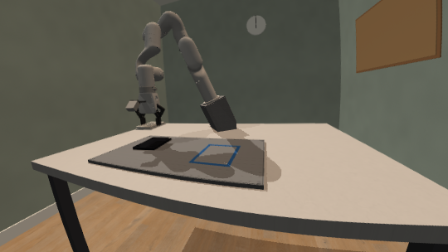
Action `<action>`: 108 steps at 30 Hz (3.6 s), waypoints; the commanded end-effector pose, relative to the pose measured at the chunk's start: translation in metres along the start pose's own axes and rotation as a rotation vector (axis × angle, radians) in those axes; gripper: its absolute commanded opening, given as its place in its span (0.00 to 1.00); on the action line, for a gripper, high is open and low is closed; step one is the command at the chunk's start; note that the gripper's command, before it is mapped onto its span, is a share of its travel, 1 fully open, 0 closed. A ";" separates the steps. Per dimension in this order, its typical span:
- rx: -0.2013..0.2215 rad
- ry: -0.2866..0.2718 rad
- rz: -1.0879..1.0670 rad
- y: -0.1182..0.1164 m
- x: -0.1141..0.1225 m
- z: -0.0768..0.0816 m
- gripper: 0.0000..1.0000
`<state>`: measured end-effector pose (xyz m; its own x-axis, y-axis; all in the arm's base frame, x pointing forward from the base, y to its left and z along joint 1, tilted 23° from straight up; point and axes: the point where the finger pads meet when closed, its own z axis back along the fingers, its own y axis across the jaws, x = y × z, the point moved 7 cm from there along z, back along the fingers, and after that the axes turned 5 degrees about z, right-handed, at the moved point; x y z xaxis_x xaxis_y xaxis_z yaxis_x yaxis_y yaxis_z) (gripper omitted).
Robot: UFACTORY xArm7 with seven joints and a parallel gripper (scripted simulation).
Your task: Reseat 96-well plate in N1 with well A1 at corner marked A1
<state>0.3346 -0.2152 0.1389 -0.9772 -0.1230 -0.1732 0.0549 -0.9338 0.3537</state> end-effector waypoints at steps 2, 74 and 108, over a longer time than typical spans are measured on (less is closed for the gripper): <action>-0.001 0.001 -0.033 -0.002 -0.002 0.001 0.00; -0.002 0.002 -0.143 -0.204 -0.074 -0.005 0.00; -0.003 0.002 -0.143 -0.298 -0.108 -0.008 0.00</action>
<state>0.4204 0.0606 0.0481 -0.9753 0.0118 -0.2206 -0.0842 -0.9430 0.3220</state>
